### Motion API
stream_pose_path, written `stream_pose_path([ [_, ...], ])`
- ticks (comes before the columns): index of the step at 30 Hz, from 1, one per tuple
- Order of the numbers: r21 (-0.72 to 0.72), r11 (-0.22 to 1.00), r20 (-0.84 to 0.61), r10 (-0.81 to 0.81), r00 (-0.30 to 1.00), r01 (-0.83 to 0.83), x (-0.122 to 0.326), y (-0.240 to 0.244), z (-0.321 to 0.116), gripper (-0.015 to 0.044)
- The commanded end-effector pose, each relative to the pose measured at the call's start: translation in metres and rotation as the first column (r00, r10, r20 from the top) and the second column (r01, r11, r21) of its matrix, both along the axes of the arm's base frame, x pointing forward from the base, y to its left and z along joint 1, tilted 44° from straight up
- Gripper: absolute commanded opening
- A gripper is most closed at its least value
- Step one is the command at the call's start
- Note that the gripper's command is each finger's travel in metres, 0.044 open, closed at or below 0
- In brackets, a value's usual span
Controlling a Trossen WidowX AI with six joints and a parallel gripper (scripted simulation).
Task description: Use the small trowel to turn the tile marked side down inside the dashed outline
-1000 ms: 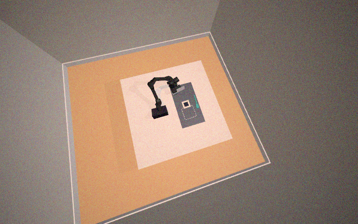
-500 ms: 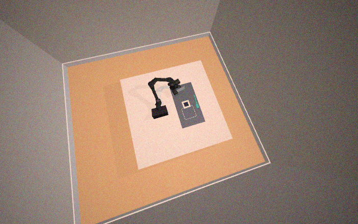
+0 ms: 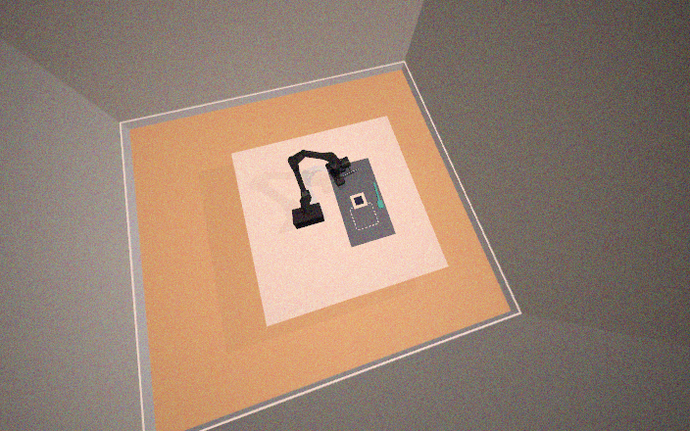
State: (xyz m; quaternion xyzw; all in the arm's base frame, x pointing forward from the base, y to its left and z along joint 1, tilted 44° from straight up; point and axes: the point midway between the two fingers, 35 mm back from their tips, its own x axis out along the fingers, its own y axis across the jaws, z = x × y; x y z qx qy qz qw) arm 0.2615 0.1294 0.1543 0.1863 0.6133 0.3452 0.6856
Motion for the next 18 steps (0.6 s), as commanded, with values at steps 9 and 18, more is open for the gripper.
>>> stream_pose_path([
  [9, -0.003, 1.000, -0.007, -0.001, 1.000, 0.001, 0.006, -0.020, -0.021, 0.0100],
  [18, 0.000, 1.000, -0.004, -0.002, 1.000, 0.002, 0.009, -0.026, -0.026, 0.0100],
])
